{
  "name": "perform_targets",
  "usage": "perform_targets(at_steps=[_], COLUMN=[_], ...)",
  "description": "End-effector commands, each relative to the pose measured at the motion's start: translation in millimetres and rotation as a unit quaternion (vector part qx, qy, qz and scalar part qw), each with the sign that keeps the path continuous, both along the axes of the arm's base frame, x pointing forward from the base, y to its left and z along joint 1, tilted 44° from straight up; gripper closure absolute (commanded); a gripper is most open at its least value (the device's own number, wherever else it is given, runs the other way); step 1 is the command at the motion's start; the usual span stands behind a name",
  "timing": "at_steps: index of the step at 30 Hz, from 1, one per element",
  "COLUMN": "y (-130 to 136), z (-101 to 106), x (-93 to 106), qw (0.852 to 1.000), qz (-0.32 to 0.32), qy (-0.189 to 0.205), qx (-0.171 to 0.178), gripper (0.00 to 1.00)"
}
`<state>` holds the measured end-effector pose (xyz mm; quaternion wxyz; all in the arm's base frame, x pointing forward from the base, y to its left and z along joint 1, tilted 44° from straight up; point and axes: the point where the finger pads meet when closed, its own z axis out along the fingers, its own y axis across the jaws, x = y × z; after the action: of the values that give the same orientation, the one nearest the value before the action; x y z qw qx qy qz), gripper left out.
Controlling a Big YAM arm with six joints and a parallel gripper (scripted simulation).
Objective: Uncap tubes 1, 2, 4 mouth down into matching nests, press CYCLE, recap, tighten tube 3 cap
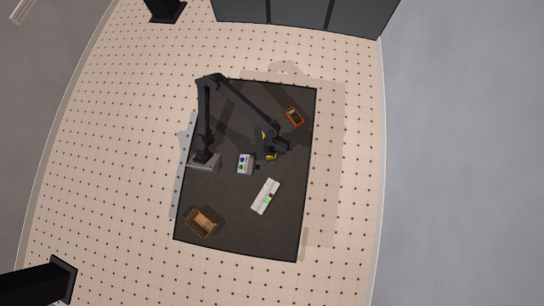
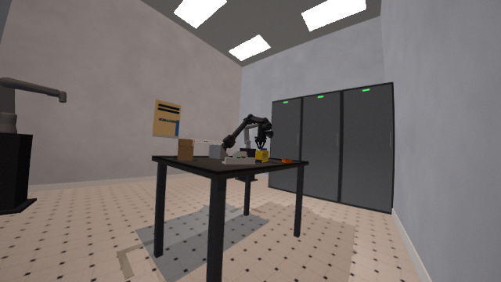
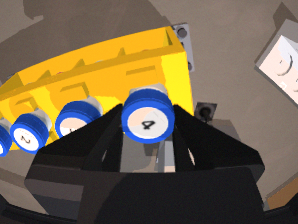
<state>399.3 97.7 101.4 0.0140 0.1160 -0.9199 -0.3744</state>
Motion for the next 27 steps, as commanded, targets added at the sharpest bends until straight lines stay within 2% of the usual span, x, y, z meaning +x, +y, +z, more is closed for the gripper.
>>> perform_targets(at_steps=[1,13,18,24,27], y=[9.0,8.7,8.9,9.1,9.2], z=[-5.9,-6.1,-6.9,-8.1,-8.3], x=[2.7,2.7,1.9,0.5,0.2], qw=[1.000,1.000,0.997,0.984,0.980], qz=[0.013,0.013,-0.053,-0.124,-0.136], qy=[-0.004,-0.004,0.060,0.130,0.142], qx=[0.004,0.003,-0.008,-0.020,-0.022], gripper=[1.00,1.00,1.00,1.00,1.00])
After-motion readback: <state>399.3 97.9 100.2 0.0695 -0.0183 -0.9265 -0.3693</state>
